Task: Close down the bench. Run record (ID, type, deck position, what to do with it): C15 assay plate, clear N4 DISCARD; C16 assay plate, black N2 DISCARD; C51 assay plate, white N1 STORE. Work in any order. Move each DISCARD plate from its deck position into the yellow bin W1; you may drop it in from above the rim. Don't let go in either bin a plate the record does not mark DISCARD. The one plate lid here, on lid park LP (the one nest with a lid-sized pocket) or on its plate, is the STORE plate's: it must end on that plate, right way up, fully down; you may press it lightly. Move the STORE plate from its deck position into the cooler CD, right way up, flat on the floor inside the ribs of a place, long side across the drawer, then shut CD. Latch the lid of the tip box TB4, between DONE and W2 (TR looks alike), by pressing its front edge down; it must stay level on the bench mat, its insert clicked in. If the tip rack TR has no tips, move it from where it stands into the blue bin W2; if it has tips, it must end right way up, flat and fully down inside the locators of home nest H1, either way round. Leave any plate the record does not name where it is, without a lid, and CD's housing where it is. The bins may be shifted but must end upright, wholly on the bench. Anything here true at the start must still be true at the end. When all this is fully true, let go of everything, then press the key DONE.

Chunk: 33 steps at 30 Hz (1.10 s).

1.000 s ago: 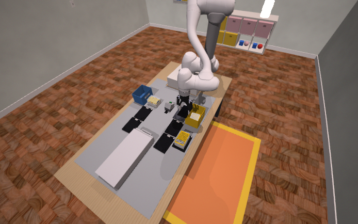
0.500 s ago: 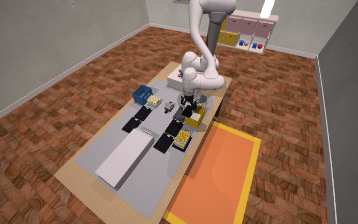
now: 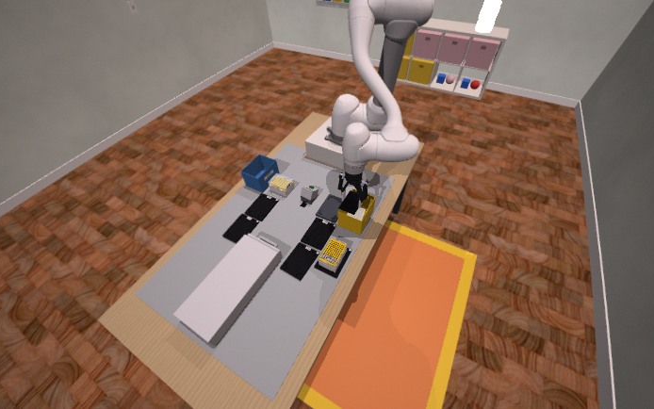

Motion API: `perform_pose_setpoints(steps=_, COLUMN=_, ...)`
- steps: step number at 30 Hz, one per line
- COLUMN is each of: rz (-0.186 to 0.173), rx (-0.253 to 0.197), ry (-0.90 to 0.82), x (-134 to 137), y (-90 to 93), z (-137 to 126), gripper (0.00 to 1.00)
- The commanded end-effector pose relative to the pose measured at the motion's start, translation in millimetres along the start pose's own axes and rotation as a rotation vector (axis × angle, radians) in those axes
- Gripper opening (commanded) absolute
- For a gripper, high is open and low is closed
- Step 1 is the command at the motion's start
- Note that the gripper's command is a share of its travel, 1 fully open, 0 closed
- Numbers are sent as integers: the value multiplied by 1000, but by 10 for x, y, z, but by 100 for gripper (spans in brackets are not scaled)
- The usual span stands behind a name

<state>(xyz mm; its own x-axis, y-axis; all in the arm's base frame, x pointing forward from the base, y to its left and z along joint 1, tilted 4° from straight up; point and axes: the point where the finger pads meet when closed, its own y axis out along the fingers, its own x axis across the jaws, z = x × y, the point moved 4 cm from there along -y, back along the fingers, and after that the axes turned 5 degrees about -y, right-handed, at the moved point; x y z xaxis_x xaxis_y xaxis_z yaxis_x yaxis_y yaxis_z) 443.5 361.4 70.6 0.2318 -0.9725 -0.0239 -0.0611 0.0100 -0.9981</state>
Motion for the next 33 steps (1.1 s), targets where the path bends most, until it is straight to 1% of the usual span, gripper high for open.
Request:
perform_pose_setpoints(steps=1, rz=2, rx=2, ry=0, x=-71, y=1, z=-49, gripper=0)
perform_pose_setpoints(steps=9, rz=2, rx=2, ry=0, x=-255, y=0, z=-152, gripper=0)
perform_pose_setpoints(steps=33, rz=2, rx=2, ry=0, x=-255, y=0, z=-152, gripper=0)
